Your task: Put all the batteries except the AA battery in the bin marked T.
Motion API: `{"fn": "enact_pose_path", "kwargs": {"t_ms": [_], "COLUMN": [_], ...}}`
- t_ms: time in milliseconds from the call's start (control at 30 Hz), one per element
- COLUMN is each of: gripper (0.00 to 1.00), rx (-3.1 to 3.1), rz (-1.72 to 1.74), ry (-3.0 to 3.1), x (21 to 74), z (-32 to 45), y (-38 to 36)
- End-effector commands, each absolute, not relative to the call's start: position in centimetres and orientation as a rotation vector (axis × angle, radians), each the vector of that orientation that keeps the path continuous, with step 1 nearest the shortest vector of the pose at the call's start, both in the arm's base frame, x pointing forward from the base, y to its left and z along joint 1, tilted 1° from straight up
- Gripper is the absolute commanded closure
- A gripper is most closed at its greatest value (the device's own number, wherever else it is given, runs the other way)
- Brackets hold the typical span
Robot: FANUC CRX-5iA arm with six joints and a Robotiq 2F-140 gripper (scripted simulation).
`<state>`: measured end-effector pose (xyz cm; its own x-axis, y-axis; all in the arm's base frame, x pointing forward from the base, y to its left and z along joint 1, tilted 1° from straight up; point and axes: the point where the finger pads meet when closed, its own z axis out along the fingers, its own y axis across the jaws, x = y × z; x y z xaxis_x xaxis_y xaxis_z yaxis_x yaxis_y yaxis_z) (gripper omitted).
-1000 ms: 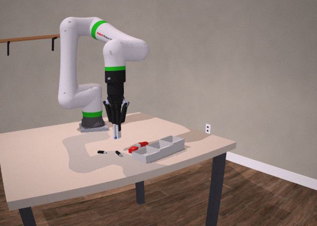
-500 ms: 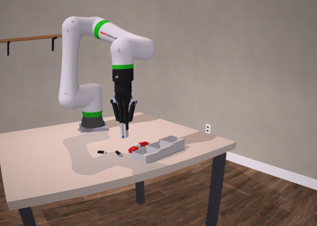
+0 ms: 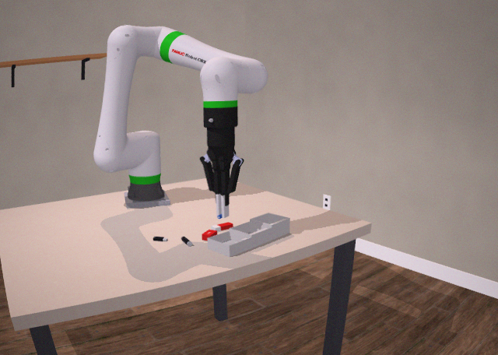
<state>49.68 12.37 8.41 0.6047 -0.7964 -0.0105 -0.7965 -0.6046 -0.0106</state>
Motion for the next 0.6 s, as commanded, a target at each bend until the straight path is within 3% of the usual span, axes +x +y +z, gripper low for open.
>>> {"fn": "enact_pose_path", "kwargs": {"t_ms": [0, 567], "gripper": [0.97, 0.97], "rx": [-2.702, -2.603], "rz": [0.007, 0.008], "ry": [1.582, 1.741], "x": [50.6, 53.9], "z": [8.4, 8.5], "y": [13.7, 18.6]}}
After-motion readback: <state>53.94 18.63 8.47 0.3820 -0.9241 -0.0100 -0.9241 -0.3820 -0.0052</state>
